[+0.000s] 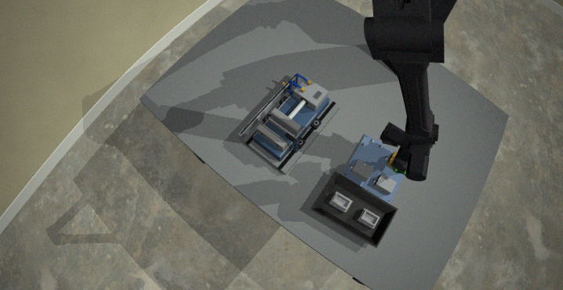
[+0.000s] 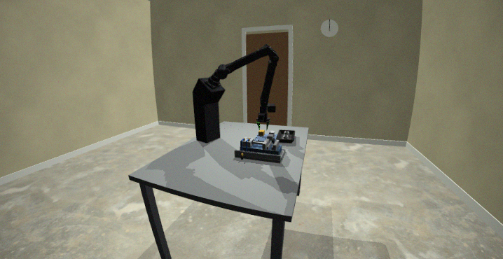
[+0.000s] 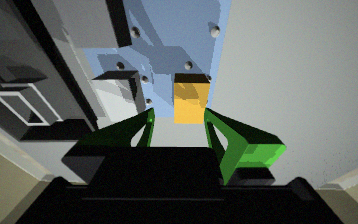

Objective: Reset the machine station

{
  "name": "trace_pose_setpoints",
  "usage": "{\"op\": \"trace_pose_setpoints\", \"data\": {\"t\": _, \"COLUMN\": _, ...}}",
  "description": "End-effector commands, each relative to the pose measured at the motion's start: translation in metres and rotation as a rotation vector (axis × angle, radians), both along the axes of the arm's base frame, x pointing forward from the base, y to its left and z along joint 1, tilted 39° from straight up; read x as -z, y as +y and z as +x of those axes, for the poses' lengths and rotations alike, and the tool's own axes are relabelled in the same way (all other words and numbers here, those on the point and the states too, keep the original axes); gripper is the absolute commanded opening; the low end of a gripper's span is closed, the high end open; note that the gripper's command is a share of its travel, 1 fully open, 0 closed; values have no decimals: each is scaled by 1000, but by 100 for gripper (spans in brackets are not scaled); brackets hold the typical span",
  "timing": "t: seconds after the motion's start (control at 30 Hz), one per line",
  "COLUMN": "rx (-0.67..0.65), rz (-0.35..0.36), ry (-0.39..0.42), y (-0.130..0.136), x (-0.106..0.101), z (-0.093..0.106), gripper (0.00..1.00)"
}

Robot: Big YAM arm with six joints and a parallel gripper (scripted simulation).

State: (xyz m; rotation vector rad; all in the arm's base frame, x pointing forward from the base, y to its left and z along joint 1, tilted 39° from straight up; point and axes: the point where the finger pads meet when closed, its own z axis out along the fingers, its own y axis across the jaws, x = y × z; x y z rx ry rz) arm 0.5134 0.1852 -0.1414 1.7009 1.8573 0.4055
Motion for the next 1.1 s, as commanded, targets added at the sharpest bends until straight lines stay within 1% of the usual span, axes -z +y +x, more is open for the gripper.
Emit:
{"op": "trace_pose_setpoints", "data": {"t": 0.0, "rx": -3, "rz": 9, "ry": -8, "y": 5, "x": -12, "z": -3, "gripper": 64}}
{"op": "trace_pose_setpoints", "data": {"t": 0.23, "rx": -7, "rz": 7, "ry": -6, "y": 10, "x": -27, "z": -18, "gripper": 64}}
{"op": "trace_pose_setpoints", "data": {"t": 0.3, "rx": -7, "rz": 7, "ry": -6, "y": 10, "x": -27, "z": -18, "gripper": 64}}
{"op": "trace_pose_setpoints", "data": {"t": 0.8, "rx": -8, "rz": 8, "ry": -8, "y": 22, "x": -84, "z": -62, "gripper": 64}}
{"op": "trace_pose_setpoints", "data": {"t": 0.87, "rx": -8, "rz": 8, "ry": -8, "y": 22, "x": -84, "z": -62, "gripper": 64}}
{"op": "trace_pose_setpoints", "data": {"t": 1.07, "rx": -8, "rz": 8, "ry": -9, "y": 25, "x": -100, "z": -74, "gripper": 64}}
